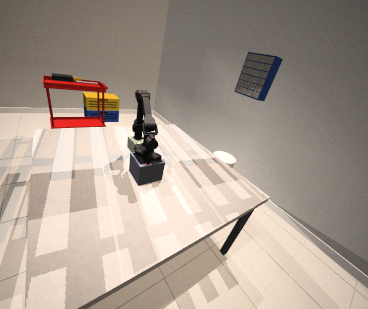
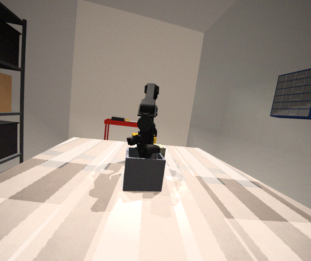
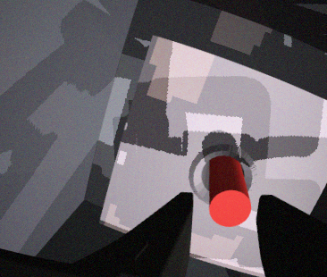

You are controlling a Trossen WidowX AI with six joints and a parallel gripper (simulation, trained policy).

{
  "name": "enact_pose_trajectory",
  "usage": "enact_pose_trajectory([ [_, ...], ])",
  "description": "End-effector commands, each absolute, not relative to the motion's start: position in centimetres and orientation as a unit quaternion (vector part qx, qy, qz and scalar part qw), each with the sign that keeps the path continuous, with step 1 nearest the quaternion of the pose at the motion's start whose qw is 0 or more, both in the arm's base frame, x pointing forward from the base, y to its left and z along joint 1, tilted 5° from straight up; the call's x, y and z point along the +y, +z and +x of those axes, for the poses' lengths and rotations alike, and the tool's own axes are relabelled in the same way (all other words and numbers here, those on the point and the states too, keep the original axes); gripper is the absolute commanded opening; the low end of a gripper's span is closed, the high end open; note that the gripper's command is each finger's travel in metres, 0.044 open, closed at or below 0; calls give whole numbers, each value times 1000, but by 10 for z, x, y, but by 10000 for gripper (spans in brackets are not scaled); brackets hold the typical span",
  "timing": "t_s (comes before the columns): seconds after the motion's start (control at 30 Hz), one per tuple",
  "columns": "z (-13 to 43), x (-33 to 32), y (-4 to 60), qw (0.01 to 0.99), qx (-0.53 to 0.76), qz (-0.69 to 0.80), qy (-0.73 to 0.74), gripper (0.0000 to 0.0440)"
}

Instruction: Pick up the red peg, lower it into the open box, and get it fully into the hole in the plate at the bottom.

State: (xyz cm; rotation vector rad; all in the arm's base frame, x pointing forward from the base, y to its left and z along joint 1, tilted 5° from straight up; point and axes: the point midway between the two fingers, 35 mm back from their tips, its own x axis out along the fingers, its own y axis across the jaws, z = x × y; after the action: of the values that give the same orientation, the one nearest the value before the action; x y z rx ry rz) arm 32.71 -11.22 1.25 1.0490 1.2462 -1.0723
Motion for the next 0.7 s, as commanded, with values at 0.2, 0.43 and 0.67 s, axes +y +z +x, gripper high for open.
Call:
enact_pose_trajectory([
  [0.2, 342, -114, 32, 544, 541, 494, -408, 123],
  [0.43, 353, -118, 55, 542, 536, 527, -375, 133],
  [0.67, 366, -128, 84, 557, 516, 554, -343, 142],
])
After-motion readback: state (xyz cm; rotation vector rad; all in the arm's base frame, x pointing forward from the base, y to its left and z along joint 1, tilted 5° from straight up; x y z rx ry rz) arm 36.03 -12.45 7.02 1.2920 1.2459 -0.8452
